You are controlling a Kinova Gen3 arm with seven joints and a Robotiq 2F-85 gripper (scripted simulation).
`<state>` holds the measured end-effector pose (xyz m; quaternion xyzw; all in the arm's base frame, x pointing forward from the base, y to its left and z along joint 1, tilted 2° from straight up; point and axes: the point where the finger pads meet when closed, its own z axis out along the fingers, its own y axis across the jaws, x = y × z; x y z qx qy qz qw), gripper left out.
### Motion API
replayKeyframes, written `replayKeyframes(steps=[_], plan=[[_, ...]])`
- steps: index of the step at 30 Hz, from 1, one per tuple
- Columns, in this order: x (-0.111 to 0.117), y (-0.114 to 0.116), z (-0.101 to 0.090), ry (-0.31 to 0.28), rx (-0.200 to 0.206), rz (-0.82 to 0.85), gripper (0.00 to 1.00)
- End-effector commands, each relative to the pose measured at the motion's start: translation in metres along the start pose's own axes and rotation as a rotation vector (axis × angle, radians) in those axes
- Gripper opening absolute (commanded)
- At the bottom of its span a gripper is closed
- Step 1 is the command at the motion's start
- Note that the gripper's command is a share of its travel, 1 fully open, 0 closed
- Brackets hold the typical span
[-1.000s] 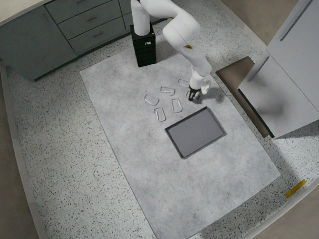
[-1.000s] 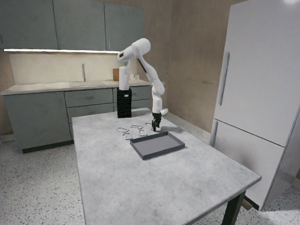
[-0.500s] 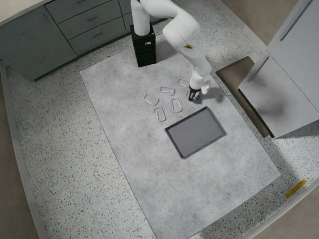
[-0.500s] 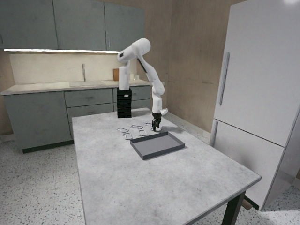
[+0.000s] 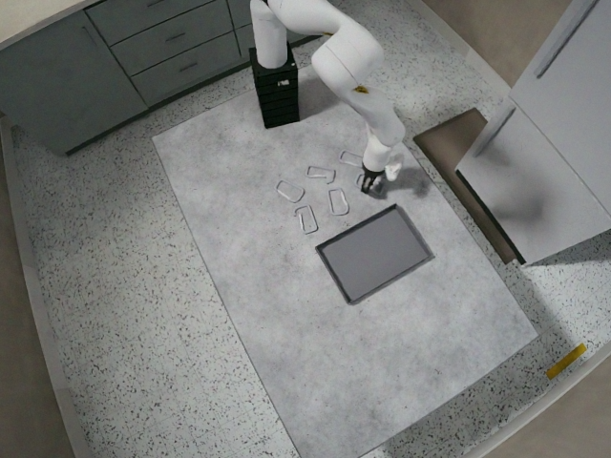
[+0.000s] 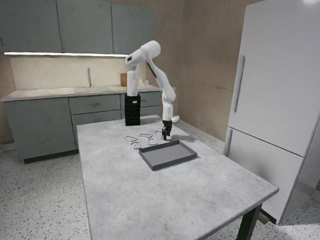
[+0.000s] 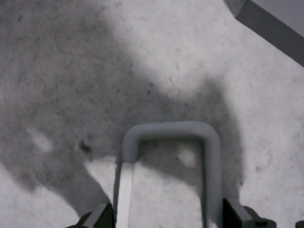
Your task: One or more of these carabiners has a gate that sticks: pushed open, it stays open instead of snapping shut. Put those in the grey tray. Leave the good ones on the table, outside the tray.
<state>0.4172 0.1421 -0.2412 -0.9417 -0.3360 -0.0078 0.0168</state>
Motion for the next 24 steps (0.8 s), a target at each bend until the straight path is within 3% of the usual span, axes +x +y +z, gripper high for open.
replayKeyframes(steps=[1,5,6,22,24], plan=[[0.0005,0.0001,-0.0004,0.001,0.000,0.000,0.71],[0.0005,0.0001,-0.0004,0.001,0.000,0.000,0.71],[0.0008,0.0002,-0.0007,0.001,-0.001,0.000,0.67],[0.0008,0.0002,-0.0007,0.001,-0.001,0.000,0.67],[0.0015,0.0008,-0.0014,0.003,-0.002,0.000,0.63]])
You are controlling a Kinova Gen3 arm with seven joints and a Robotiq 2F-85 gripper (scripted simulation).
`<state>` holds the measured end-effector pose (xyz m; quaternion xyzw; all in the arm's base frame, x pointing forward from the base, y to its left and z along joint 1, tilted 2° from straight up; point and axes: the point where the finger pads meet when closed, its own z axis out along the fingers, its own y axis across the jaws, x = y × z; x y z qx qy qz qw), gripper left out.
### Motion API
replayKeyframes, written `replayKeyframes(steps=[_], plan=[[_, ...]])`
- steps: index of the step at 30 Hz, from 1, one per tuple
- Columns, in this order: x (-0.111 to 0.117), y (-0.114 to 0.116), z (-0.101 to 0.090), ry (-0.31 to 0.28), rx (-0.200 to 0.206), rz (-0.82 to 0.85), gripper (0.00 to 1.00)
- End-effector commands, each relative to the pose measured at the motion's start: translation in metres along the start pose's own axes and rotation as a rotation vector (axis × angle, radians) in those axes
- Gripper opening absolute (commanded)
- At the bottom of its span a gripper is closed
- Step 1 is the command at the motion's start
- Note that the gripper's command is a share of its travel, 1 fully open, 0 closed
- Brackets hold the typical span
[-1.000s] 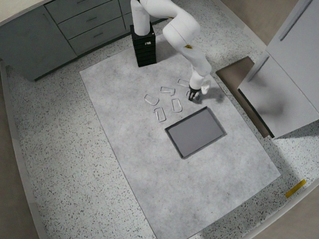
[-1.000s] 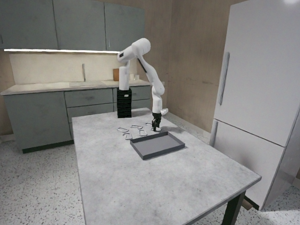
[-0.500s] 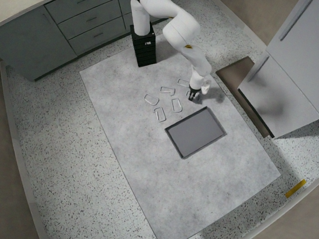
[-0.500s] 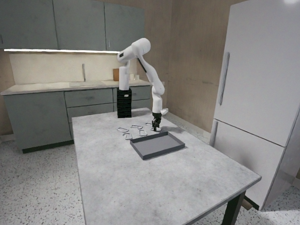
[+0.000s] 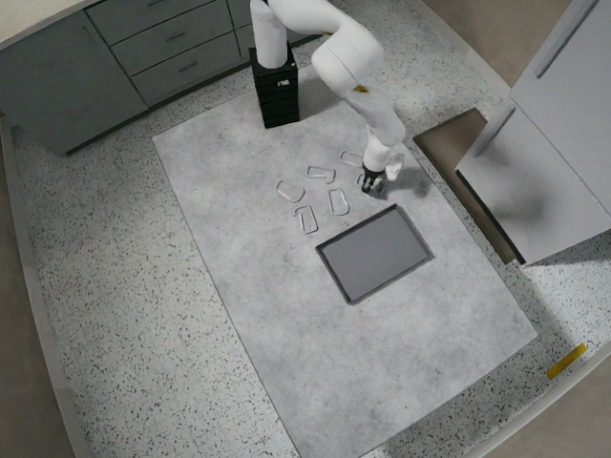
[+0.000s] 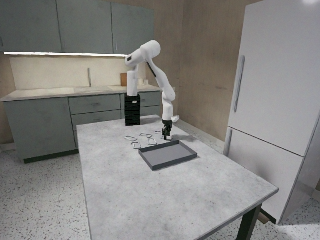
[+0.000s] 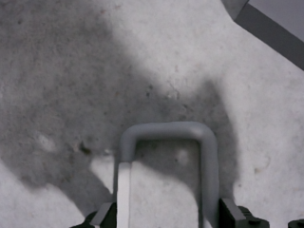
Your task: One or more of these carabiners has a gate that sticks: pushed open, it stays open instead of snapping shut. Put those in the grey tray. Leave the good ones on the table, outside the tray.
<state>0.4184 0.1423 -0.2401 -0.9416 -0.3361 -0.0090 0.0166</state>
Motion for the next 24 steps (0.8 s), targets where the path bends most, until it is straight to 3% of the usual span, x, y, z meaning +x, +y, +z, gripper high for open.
replayKeyframes(steps=[1,24], plan=[[0.0004,0.0002,-0.0003,0.001,0.000,0.000,0.63],[0.0011,0.0007,-0.0010,0.002,-0.001,0.000,0.61]])
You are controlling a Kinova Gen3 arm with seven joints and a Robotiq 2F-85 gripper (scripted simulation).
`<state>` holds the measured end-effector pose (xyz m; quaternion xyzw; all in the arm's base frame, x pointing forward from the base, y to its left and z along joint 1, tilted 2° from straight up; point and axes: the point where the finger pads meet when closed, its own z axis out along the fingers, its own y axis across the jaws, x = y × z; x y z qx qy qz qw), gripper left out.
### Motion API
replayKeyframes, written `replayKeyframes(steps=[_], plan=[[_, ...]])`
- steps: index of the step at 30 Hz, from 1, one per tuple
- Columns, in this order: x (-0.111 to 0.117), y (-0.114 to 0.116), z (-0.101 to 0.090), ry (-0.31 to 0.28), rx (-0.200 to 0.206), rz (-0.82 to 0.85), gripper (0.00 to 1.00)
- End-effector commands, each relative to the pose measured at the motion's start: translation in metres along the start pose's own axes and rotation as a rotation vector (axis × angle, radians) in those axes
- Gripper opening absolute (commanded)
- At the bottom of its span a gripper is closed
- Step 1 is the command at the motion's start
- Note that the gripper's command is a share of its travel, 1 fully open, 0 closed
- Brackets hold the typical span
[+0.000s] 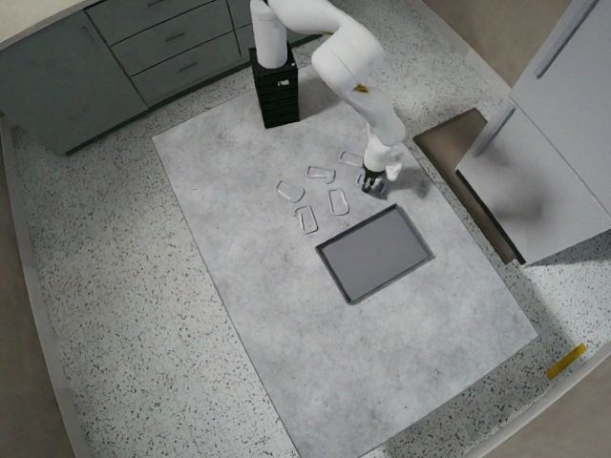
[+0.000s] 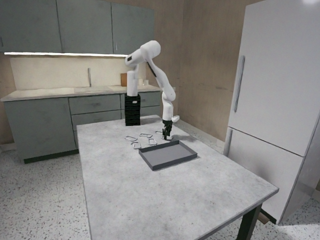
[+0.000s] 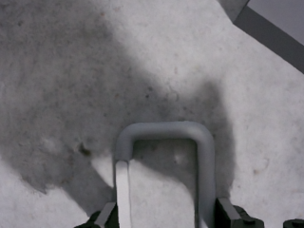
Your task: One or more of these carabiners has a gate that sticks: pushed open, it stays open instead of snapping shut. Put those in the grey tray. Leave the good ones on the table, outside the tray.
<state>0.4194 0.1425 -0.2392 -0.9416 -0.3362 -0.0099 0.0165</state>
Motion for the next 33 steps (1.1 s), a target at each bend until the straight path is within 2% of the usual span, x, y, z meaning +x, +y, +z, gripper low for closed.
replayKeyframes(steps=[1,33], plan=[[0.0002,0.0003,-0.0002,0.000,-0.001,0.000,0.61],[0.0007,0.0005,-0.0007,0.001,-0.001,0.000,0.59]])
